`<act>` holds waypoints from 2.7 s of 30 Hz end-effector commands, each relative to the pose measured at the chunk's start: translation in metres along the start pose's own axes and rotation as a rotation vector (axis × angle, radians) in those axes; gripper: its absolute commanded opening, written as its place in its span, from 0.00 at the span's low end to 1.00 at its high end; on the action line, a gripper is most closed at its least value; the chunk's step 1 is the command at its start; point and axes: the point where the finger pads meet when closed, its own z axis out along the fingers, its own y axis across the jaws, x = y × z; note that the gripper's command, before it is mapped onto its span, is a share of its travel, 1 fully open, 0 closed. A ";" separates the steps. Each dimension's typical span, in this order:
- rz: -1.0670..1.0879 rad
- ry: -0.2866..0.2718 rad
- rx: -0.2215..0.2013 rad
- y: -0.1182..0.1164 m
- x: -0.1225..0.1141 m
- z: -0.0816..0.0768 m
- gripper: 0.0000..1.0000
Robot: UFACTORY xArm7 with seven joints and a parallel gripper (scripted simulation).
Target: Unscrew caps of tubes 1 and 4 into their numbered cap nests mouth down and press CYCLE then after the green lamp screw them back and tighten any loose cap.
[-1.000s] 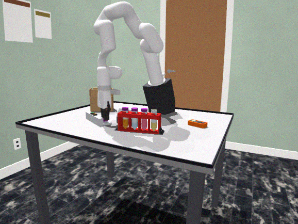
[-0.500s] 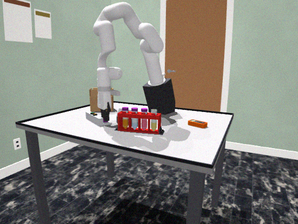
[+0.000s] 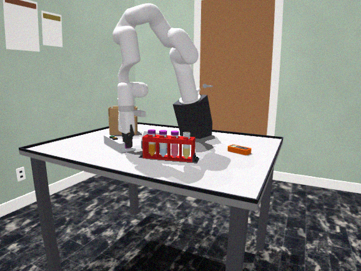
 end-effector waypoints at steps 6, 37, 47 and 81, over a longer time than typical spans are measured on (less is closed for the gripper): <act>0.000 -0.003 0.000 0.000 -0.001 -0.001 0.46; 0.000 -0.002 0.000 0.000 -0.001 -0.110 0.46; 0.000 -0.003 0.000 0.000 -0.001 -0.139 0.46; 1.043 0.000 -0.007 0.104 0.023 -0.139 0.46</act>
